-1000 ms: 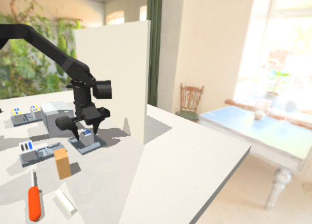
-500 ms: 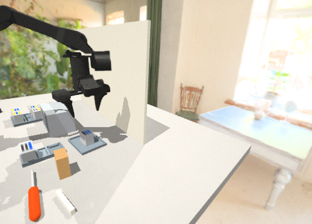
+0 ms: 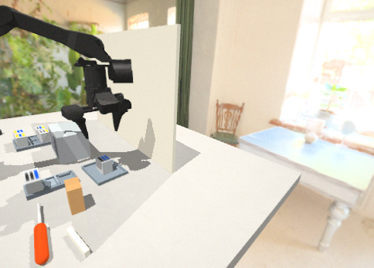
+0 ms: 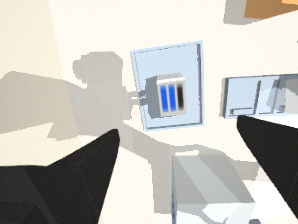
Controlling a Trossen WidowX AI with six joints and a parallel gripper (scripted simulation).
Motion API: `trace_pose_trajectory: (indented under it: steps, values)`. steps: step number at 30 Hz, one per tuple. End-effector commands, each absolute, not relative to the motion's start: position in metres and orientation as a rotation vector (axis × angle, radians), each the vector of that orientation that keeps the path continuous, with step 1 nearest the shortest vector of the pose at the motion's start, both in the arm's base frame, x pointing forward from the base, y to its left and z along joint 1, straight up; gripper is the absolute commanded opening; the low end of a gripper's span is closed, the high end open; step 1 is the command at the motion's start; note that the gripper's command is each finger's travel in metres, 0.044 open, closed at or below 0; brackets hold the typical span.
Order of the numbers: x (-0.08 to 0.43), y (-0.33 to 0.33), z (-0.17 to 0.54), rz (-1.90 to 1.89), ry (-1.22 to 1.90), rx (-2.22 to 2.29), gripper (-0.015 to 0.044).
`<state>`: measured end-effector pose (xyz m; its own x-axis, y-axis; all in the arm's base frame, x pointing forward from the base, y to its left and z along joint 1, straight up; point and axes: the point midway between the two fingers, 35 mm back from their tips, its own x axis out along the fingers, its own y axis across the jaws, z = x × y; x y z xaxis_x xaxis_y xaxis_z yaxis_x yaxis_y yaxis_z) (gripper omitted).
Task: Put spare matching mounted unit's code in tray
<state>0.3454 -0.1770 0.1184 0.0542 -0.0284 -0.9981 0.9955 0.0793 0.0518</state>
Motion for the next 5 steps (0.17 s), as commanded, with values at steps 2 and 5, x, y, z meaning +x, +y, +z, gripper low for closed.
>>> trace_pose_trajectory:
  steps: [2,5]
  values:
    - [0.346,-0.1773,0.119,-1.126,1.18,1.154,0.044]
    - [0.346,-0.1773,0.119,-1.126,1.18,1.154,0.044]
